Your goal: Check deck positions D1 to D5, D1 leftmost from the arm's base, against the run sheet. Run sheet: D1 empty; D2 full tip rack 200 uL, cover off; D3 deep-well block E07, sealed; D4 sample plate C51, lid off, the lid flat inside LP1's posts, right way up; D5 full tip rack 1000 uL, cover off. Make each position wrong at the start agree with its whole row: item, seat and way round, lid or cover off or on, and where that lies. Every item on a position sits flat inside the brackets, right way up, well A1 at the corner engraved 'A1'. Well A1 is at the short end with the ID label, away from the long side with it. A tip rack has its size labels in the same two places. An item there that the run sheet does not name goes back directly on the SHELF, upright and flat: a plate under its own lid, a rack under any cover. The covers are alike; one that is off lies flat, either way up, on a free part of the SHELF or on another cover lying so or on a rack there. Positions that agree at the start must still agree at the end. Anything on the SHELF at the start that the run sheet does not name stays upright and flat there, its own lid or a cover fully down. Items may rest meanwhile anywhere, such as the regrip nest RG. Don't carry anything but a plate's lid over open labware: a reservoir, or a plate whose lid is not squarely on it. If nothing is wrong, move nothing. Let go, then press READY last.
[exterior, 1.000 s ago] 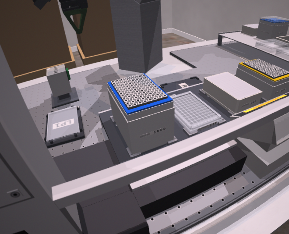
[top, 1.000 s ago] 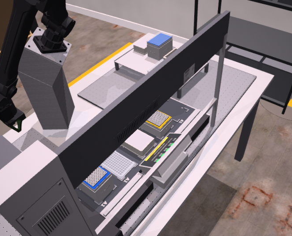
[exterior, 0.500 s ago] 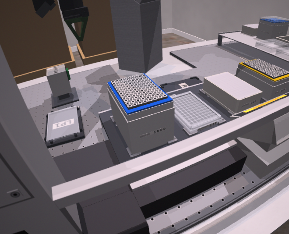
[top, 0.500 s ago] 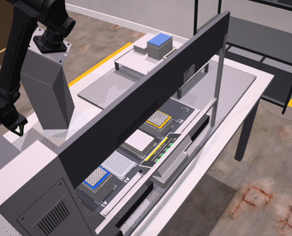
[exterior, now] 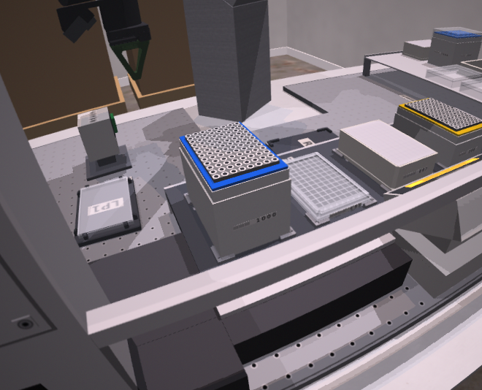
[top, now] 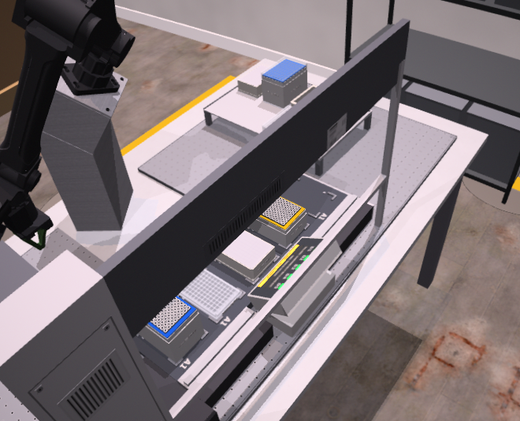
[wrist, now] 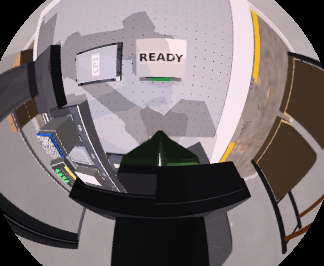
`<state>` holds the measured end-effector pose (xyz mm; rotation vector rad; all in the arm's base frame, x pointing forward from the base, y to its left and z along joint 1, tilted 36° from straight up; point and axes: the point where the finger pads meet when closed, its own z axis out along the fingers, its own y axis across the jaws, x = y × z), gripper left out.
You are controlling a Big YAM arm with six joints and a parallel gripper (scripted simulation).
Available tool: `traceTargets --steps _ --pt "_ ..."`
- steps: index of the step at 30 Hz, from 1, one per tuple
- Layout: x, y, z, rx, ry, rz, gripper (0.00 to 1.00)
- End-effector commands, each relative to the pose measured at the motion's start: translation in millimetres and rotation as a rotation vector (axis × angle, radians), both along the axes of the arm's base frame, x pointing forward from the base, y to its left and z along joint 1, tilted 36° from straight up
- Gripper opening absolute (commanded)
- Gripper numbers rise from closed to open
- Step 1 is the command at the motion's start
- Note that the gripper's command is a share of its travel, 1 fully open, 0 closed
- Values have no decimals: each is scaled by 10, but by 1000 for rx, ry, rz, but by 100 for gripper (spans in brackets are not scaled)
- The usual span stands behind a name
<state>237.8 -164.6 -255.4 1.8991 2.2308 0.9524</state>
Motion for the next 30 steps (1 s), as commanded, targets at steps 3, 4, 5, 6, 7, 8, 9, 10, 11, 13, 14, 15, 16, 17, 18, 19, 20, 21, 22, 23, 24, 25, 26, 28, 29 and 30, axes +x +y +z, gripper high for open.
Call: traceTargets --steps 3,4,5,6,7,8,9,10,11,13,14,15,16,17,18,19,20,21,22,23,24,25,26,28,29,30 --pt "63 23 -72 1 2 -7 0" --pt "54 51 -82 4 4 -7 0" --pt "68 49 -97 3 3 -7 0" --pt "83 45 -112 1 2 -7 0" --pt "90 53 -126 1 2 -7 0" --pt "96 60 -139 1 2 -7 0" --pt "103 68 -152 1 2 -7 0" --pt "110 75 -166 1 2 -7 0" --pt "117 82 -179 1 2 -7 0" --pt "122 107 -204 3 3 -7 0" --pt "129 114 -218 3 3 -7 0" --pt "140 116 -232 2 3 -7 0" --pt "151 119 -246 1 2 -7 0" --pt "157 126 -260 2 2 -7 0" --pt "164 134 -273 2 2 -7 0" --pt "164 134 -273 2 2 -7 0" --pt "164 134 -273 2 2 -7 0" --pt "148 169 -282 6 6 -7 0" --pt "169 159 -298 4 4 -7 0" --pt "184 156 -314 2 2 -7 0" --pt "191 163 -327 2 2 -7 0" --pt "198 170 -340 2 2 -7 0" --pt "205 178 -354 2 2 -7 0" --pt "218 192 -381 2 2 -7 0" --pt "225 200 -394 2 2 -7 0" --pt "230 209 -407 3 3 -7 0"
